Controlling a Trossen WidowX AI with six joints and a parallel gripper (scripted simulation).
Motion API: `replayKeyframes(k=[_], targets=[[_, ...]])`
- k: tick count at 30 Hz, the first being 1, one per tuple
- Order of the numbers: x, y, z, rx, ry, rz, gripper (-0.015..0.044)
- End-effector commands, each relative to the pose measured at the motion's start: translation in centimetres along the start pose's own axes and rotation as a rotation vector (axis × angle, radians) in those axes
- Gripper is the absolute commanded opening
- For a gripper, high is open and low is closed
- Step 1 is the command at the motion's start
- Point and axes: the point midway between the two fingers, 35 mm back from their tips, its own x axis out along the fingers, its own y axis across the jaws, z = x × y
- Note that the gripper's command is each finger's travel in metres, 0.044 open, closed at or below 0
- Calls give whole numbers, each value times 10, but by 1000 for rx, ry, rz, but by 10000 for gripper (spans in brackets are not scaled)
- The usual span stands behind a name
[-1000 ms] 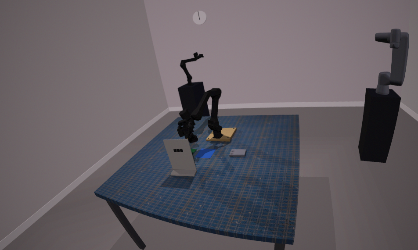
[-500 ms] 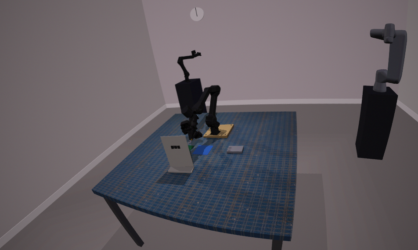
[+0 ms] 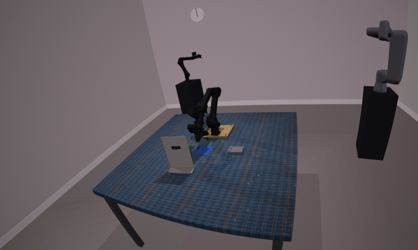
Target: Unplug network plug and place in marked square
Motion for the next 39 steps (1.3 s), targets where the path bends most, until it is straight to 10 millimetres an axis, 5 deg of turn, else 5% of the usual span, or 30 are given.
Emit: replayKeyframes(k=[1, 9, 39], targets=[[-6, -17, 0, -13, -53, -63, 0], [-20, -46, 3, -63, -147, -175, 0], [5, -69, 9, -65, -149, -177, 0]])
